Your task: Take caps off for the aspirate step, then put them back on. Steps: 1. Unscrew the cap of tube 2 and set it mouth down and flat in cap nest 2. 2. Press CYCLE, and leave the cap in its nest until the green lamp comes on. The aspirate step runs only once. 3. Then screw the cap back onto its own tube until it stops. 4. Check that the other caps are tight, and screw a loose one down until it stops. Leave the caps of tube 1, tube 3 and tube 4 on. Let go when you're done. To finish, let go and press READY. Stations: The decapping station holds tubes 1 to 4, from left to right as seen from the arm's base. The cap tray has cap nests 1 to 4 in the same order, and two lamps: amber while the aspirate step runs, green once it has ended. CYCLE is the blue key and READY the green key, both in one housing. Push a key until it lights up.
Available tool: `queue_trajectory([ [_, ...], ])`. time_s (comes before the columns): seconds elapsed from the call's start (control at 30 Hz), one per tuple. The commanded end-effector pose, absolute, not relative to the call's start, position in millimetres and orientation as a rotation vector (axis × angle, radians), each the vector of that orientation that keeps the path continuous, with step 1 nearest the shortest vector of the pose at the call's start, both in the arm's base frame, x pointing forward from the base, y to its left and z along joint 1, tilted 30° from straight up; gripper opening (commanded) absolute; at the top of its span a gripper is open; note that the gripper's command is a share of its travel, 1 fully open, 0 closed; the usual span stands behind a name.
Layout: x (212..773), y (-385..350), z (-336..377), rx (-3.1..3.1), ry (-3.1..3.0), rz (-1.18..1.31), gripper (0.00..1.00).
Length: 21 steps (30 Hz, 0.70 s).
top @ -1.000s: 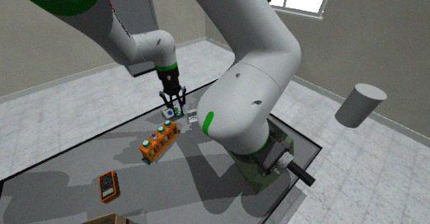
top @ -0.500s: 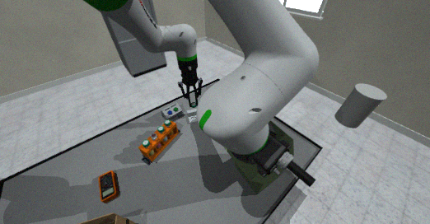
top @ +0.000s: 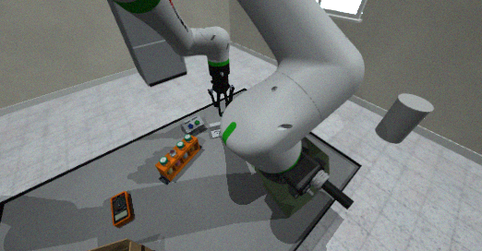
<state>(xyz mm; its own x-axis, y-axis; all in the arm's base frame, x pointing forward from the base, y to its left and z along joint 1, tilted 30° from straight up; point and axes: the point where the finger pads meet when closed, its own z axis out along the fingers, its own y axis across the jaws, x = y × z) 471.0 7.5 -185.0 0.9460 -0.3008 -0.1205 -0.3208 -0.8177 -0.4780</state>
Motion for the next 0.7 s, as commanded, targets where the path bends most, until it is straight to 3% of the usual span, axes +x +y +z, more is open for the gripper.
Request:
queue_trajectory([
  [0.0, 473, 15, -199, -2.59, 0.443, 0.051, 0.3],
  [0.67, 477, 54, -269, -2.59, 0.443, 0.051, 0.3],
])
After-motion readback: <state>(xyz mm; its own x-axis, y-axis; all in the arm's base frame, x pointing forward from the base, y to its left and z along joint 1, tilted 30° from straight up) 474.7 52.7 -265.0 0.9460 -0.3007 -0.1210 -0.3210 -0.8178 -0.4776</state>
